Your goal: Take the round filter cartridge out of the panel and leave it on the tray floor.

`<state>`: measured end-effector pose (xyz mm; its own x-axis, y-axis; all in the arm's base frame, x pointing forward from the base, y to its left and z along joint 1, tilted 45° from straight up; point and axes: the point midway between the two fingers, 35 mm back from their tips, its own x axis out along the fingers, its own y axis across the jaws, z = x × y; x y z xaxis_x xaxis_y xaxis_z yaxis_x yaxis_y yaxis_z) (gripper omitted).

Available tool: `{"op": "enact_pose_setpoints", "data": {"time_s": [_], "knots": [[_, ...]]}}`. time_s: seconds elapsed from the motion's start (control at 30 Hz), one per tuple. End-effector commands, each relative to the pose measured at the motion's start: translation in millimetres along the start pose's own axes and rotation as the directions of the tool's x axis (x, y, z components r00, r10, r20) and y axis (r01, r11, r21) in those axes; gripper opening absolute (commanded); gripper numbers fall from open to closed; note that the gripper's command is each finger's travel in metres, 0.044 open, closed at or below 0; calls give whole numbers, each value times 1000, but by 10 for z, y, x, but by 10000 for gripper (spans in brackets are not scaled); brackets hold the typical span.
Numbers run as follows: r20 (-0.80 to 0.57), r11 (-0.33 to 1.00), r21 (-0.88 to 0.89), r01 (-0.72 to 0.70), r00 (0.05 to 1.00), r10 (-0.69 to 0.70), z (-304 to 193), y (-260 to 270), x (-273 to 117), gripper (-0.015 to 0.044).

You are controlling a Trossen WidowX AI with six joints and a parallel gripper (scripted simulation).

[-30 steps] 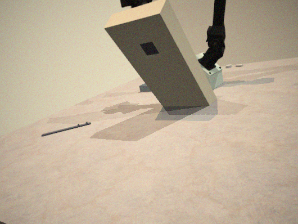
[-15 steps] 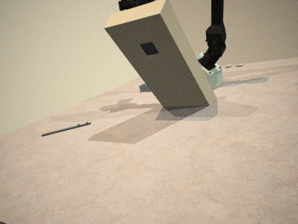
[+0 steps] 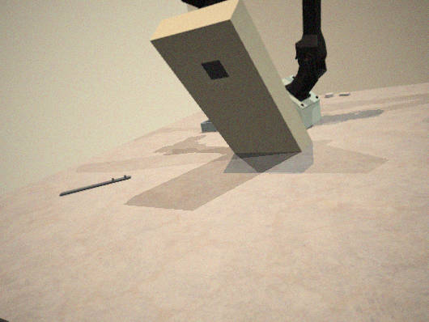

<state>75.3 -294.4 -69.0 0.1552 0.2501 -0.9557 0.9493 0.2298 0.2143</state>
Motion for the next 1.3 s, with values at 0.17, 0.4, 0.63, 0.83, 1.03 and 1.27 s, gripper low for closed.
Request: {"op": "enact_pose_setpoints", "data": {"time_s": [0.17,0.4,0.63,0.83,1.03,1.27], "knots": [[-7,974,197,114,993,-115,-294,-602,376,0],[-36,922,336,195,980,-194,-620,-961,628,0],[-50,897,382,222,974,-220,-751,-1067,708,0],[-50,897,382,222,974,-220,-827,-1077,880,0],[-50,897,382,222,974,-220,-991,-1077,1167,0],[-51,897,382,223,974,-220,-1132,-1063,1356,0]]}}
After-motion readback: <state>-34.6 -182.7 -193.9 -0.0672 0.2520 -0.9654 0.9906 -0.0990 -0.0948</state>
